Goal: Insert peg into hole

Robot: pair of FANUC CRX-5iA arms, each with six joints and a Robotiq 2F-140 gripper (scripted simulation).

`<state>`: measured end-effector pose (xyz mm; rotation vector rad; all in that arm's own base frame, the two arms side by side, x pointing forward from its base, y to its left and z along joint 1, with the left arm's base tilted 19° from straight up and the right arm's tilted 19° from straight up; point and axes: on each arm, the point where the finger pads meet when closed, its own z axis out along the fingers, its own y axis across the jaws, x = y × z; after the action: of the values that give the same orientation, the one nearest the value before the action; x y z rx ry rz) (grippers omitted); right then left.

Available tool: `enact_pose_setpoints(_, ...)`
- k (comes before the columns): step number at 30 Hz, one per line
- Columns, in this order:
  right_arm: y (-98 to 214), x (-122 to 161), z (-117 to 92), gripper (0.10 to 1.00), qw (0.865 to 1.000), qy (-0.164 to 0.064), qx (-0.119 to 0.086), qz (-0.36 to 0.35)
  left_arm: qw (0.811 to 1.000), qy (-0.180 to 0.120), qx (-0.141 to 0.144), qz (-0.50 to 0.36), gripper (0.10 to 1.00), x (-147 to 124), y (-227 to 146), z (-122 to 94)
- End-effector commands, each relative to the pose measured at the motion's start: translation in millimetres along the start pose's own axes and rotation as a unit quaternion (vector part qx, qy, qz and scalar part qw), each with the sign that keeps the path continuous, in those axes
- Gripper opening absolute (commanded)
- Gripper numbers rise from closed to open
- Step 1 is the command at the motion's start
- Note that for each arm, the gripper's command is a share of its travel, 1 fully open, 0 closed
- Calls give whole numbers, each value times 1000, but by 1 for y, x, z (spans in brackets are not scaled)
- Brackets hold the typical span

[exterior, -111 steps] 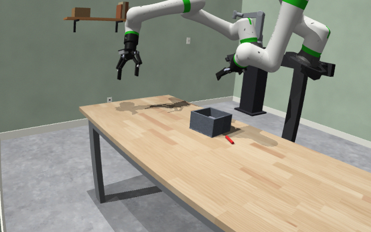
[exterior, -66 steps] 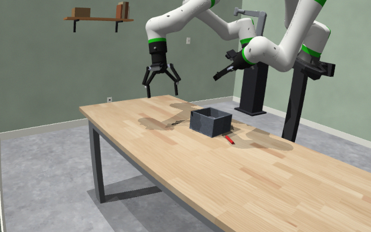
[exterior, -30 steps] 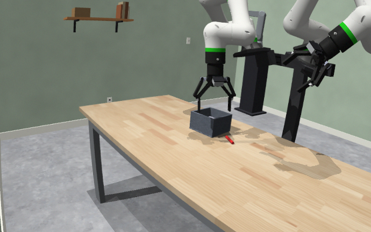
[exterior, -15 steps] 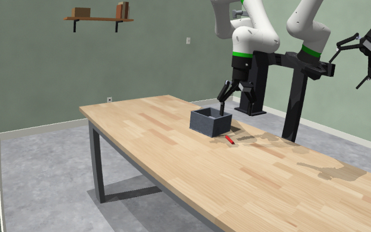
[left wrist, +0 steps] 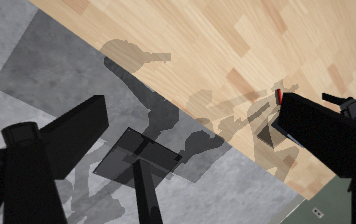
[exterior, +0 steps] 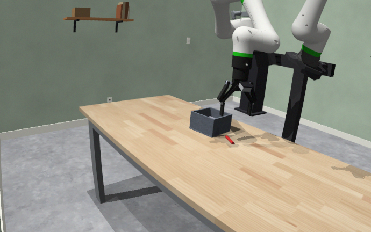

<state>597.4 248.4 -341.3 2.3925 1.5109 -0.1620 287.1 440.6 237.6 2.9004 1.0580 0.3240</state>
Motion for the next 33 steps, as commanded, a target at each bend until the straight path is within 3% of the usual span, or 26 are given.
enact_pose_setpoints(1, 0, 1, -1, 1000, 1000, 1, -1, 0, 996, 6, 39, -84, 1000, -22, -49, -45)
enact_pose_setpoints(6, 0, 1, -1, 1000, 1000, 1, -1, 0, 980, 17, 82, -182, 1000, -55, -96, -94)
enact_pose_setpoints(8, 0, 1, -1, 1000, 1000, 1, -1, 0, 980, 17, 82, -182, 1000, -55, -96, -94)
enact_pose_setpoints(9, 0, 1, -1, 1000, 1000, 1, -1, 0, 974, 20, 93, -207, 1000, -76, -121, -123)
enact_pose_setpoints(18, 0, 1, -1, 1000, 1000, 1, -1, 0, 916, 42, 160, -364, 1000, -150, -169, -200)
enact_pose_setpoints(23, 0, 1, -1, 1000, 1000, 1, -1, 0, 897, 48, 176, -402, 1000, -169, -176, -218)
enact_pose_setpoints(33, 0, 1, -1, 1000, 1000, 1, -1, 0, 890, 50, 181, -415, 1000, -175, -178, -224)
